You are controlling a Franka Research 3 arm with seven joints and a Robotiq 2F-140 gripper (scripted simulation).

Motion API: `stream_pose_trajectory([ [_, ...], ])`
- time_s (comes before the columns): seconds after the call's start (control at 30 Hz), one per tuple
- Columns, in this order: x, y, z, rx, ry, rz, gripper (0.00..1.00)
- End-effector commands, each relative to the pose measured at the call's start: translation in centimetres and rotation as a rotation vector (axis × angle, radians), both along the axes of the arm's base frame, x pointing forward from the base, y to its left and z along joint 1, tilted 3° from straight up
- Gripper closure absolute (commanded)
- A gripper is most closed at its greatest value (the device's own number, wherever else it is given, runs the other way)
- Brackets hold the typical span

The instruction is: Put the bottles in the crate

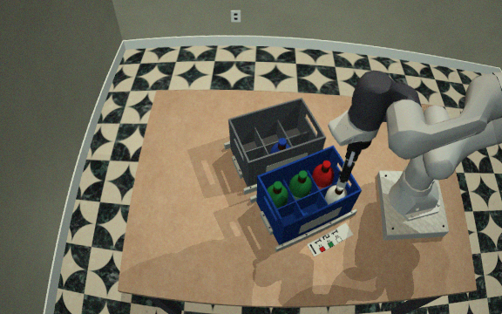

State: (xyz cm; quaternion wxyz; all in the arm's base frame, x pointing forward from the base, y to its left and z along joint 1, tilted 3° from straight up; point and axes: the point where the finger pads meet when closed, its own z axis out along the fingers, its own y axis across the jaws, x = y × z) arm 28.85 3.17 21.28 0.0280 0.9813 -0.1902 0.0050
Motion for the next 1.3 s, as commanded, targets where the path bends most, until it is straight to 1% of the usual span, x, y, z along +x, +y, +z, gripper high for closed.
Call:
stream_pose_trajectory([
  [0.0, 0.0, -0.1, 0.2, -0.002, -0.003, -0.002, 0.62],
  [0.4, 0.0, -0.1, 0.2, -0.002, -0.003, -0.002, 0.62],
  [0.43, -0.4, 0.1, 0.3, -0.002, -0.003, -0.002, 0.62],
  [0.7, 0.9, 3.6, 1.5, -0.002, -0.003, -0.002, 0.62],
  [0.77, 0.9, 3.6, 1.5, -0.002, -0.003, -0.002, 0.62],
  [1.27, 3.5, 10.3, 3.7, -0.002, -0.003, -0.002, 0.62],
])
